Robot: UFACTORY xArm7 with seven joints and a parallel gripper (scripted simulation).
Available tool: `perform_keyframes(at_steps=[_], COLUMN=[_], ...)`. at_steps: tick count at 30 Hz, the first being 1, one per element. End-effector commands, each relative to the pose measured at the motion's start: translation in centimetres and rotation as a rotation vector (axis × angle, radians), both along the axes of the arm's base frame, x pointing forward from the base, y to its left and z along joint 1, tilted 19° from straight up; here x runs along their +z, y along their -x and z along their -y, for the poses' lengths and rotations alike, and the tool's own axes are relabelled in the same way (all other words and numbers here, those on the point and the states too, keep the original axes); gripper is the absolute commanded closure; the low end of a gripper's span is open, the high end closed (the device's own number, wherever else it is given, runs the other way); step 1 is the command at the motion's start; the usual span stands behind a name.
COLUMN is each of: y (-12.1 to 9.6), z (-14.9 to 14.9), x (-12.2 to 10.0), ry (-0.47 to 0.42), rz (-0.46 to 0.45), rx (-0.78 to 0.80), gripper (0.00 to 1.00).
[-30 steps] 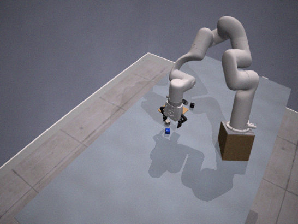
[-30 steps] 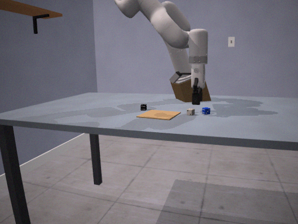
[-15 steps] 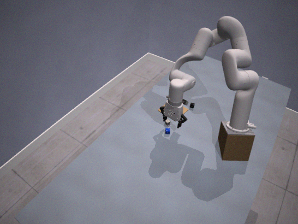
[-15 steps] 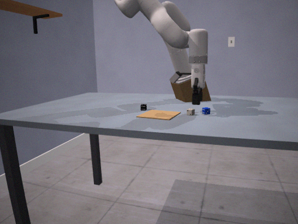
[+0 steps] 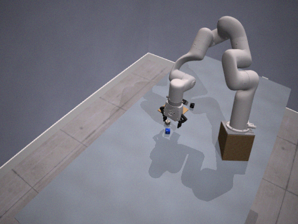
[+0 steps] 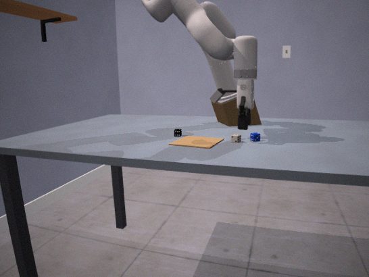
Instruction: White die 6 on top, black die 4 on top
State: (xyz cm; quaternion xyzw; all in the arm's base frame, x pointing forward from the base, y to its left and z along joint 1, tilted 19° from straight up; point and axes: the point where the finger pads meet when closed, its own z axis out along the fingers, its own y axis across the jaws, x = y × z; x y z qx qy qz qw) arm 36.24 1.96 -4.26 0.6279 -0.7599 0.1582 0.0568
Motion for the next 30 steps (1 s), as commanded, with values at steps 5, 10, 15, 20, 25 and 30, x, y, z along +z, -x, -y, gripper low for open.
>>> perform_keyframes(at_steps=[5,10,15,20,25,30], y=[-0.1,0.1,0.3,0.5,0.8,1.0], z=[-0.1,-0.5,-1.2,-1.7,-2.5,-2.9], x=[0.2,1.3,3.5,5.0,7.3,8.7], ry=[-0.001,-0.001,-0.001,-0.001,-0.001,-0.001], rz=[0.002,0.002,0.002,0.002,0.002,0.002], rx=[0.002,0.002,0.002,0.002,0.002,0.002], gripper=[0.00,0.00,0.00,0.00,0.00,0.00])
